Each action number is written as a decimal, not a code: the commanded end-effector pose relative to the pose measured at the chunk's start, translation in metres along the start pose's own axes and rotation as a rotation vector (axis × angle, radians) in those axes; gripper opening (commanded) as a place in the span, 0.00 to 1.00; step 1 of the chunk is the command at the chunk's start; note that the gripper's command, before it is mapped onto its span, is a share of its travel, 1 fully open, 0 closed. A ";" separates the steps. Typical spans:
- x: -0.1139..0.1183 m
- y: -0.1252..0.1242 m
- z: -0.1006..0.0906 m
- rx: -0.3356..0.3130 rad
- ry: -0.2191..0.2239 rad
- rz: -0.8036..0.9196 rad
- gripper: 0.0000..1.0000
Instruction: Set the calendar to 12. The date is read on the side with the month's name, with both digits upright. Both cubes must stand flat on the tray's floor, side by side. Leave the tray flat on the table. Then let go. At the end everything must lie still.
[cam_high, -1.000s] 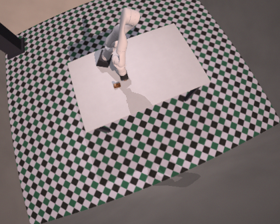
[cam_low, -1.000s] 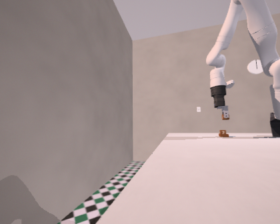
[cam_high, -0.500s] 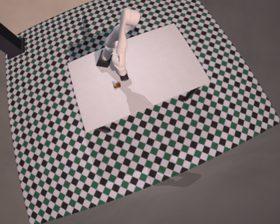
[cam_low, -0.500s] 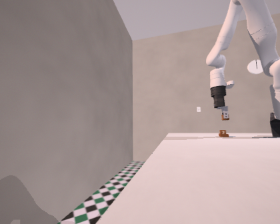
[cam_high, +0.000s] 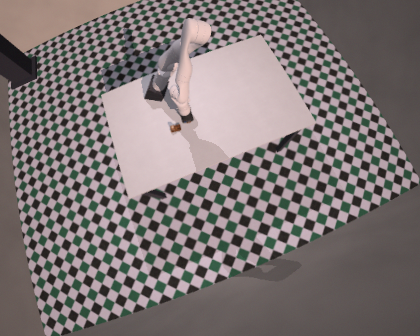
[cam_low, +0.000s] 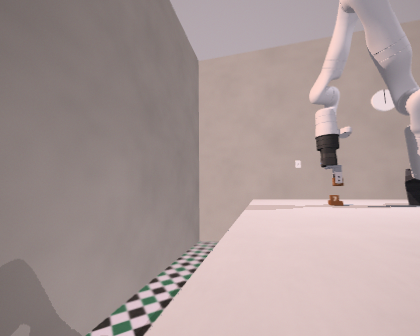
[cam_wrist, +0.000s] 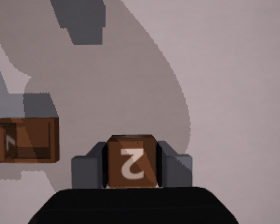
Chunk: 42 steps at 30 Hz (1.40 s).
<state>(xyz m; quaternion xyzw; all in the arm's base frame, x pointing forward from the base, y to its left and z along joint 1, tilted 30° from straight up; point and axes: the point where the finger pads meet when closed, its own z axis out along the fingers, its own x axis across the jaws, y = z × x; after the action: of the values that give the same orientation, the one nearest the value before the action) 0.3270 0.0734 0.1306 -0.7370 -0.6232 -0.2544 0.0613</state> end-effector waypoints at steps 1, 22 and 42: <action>-0.001 -0.003 0.008 0.010 -0.001 0.004 0.57; -0.002 -0.004 0.055 0.010 -0.001 0.004 0.57; -0.002 -0.004 0.072 0.010 -0.001 0.004 0.57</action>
<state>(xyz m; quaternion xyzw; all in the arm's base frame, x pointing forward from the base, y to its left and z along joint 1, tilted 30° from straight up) 0.3453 0.1021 0.0675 -0.7376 -0.6233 -0.2516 0.0644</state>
